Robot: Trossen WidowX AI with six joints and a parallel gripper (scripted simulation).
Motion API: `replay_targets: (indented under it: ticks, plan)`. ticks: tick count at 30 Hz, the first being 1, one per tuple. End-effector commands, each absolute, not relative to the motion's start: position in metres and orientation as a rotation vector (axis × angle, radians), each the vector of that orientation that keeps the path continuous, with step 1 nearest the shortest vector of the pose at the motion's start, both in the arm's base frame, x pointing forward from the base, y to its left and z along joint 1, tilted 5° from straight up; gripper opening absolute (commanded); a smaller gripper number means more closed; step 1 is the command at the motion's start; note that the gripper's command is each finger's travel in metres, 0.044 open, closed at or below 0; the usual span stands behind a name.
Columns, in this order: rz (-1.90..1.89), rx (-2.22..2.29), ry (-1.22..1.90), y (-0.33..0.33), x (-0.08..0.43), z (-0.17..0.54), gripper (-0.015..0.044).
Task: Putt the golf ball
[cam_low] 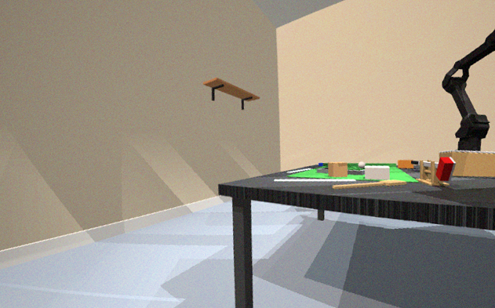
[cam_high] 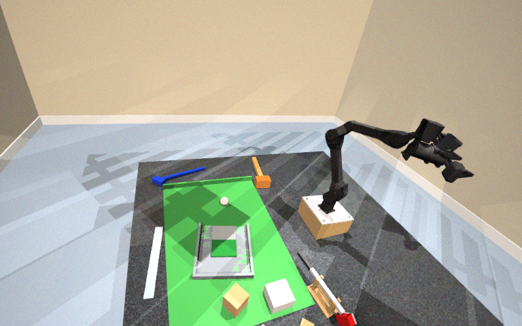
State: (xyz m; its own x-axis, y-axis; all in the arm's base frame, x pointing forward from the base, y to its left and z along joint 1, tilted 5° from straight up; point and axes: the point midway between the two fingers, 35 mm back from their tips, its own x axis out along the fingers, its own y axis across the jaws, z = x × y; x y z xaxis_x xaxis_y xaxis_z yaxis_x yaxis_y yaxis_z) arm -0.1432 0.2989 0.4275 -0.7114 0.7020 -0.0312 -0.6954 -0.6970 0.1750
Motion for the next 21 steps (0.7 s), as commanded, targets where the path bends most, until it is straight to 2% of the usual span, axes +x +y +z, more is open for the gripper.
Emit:
replay_targets:
  ticks: [1,10,21]
  plan:
    - [2.171,-0.099,0.227,0.340,-0.096,0.384,0.0440]
    - [1.859,-0.331,0.363,0.377,0.015,0.296,0.0440]
    - [1.543,-0.613,0.539,0.352,0.152,0.190,0.0440]
